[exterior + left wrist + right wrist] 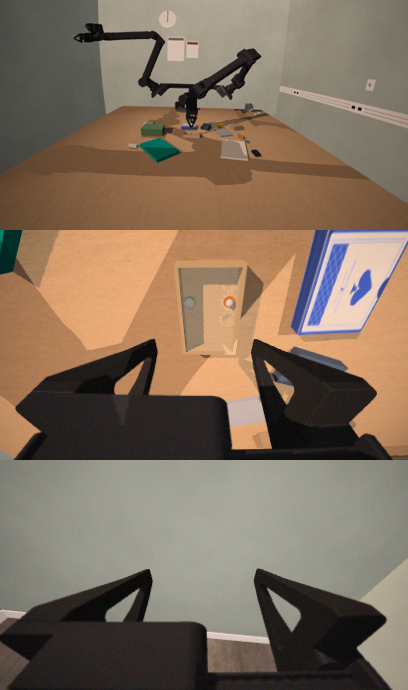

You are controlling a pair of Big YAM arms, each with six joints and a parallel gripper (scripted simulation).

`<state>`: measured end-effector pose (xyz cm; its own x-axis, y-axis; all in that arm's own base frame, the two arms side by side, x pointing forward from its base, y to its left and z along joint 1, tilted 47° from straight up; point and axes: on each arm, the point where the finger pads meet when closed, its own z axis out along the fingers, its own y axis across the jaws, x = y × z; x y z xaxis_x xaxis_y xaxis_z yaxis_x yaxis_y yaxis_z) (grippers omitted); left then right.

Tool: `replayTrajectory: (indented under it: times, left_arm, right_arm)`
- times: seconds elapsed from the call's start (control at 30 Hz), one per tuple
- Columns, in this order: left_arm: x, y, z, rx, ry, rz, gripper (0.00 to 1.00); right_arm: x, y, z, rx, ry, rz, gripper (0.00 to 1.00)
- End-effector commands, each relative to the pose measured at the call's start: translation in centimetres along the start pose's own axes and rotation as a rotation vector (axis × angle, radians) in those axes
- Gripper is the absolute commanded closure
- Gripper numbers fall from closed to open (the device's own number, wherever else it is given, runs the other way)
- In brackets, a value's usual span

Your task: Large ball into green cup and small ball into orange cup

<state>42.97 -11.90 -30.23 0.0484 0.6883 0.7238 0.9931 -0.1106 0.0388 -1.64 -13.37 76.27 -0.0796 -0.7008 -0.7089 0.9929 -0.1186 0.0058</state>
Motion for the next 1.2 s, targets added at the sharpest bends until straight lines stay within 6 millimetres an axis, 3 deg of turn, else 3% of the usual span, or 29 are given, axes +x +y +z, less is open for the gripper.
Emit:
replayTrajectory:
  times: [0.0, 0.23, 1.17]
  left_arm:
    - [-0.7, 0.3, -1.6, -0.016, -0.006, -0.006, 0.14]
    - [-0.5, 1.1, -2.9, -0.028, -0.014, -0.019, 0.14]
    - [-0.8, 0.5, -2.2, -0.021, -0.009, -0.009, 0.14]
  right_arm:
    - [-0.8, -0.1, -0.7, 0.002, -0.012, -0.01, 0.0]
    - [-0.8, -0.1, -0.7, 0.002, -0.012, -0.01, 0.0]
    - [-0.8, -0.1, -0.7, 0.002, -0.012, -0.01, 0.0]
